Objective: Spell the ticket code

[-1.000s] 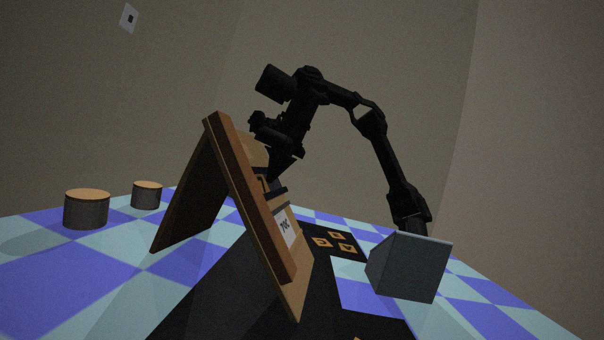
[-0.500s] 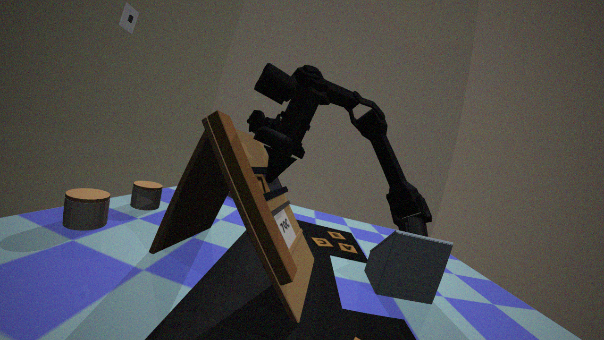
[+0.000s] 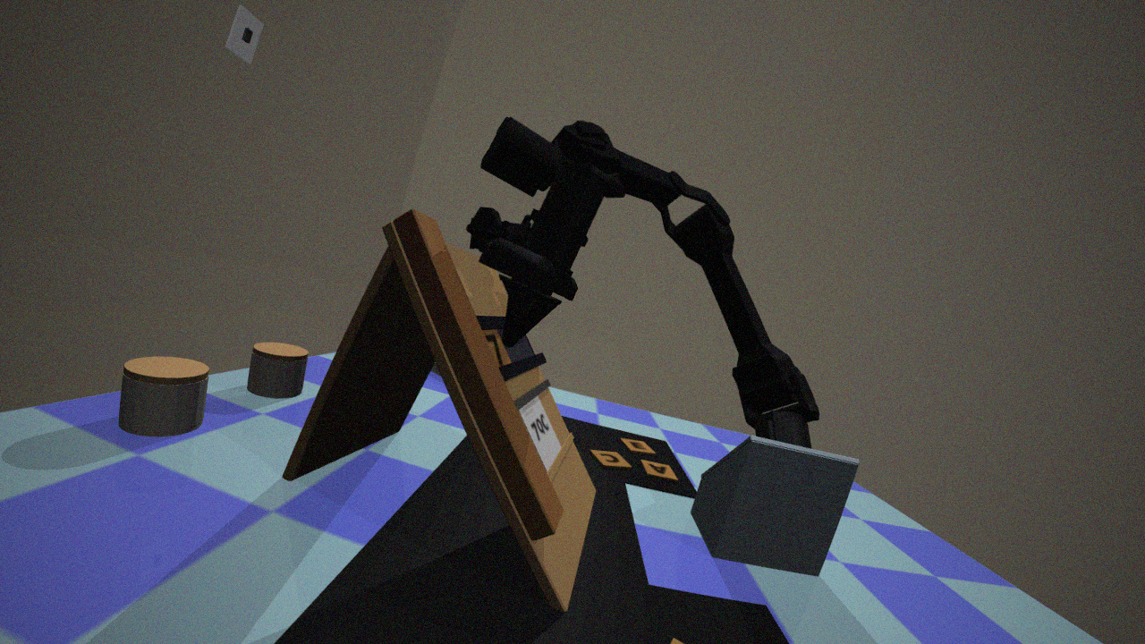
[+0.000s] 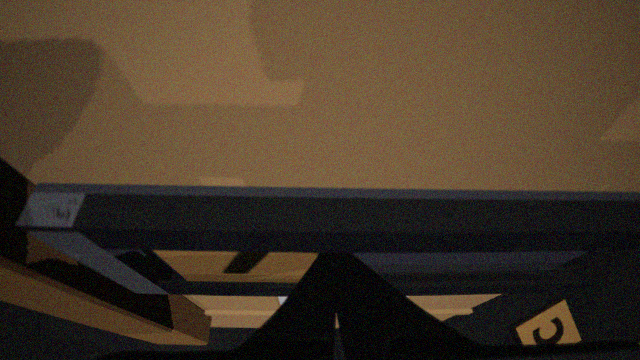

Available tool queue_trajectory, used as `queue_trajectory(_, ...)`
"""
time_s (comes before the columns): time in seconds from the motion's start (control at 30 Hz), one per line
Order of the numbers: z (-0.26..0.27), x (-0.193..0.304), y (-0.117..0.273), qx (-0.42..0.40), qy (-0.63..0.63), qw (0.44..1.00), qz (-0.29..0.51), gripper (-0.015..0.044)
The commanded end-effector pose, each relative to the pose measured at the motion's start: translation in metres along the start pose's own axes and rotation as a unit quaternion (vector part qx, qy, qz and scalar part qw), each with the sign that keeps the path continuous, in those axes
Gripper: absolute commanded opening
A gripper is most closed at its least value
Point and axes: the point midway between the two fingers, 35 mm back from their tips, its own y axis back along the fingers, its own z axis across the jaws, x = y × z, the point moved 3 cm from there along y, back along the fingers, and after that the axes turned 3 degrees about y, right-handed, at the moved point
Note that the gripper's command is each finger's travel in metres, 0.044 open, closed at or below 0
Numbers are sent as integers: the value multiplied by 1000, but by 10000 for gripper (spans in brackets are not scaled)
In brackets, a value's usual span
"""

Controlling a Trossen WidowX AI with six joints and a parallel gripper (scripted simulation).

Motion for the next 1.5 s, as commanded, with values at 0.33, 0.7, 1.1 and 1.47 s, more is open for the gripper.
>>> queue_trajectory(0.33, 6, 0, -1, 0, -1, 1000, 1, 0)
queue_trajectory(0.7, 10, 0, -1, 0, -1, 1000, 1, 0)
queue_trajectory(1.1, 8, 5, 6, 0, -1, 1000, 1, 0)
queue_trajectory(1.47, 8, 12, 15, 0, 0, 1000, 1, 0)
